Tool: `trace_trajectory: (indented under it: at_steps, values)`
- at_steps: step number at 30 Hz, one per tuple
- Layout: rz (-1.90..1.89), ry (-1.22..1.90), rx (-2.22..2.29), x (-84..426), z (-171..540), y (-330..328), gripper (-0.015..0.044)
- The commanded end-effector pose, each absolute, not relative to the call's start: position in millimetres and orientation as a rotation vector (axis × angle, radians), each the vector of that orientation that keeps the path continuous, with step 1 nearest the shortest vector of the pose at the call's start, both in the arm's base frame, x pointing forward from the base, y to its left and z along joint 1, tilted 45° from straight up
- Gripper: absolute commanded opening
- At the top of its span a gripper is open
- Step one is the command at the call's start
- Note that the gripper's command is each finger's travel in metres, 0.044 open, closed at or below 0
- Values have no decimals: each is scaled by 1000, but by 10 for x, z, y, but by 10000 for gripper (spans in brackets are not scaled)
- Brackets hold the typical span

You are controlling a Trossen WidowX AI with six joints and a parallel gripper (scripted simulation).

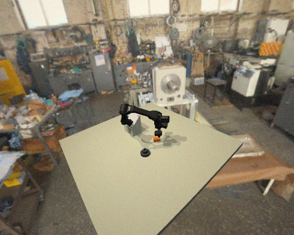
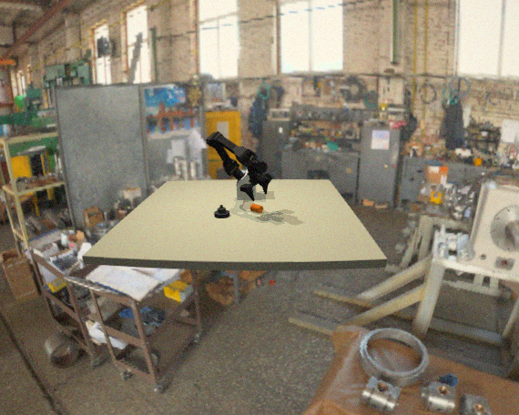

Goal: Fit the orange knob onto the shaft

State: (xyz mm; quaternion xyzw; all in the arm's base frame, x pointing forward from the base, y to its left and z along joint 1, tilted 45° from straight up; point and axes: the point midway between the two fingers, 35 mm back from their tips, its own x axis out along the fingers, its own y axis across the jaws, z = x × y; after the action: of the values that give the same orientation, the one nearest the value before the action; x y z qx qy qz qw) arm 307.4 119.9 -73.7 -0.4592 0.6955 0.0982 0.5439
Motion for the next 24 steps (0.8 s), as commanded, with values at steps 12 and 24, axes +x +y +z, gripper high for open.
trace_trajectory:
  at_steps: [12, 24]
  values:
    - [232, 1635, -1434, 2890, -998, 933, 440]
    - [233, 1635, -1434, 2909, -1098, 840, 440]
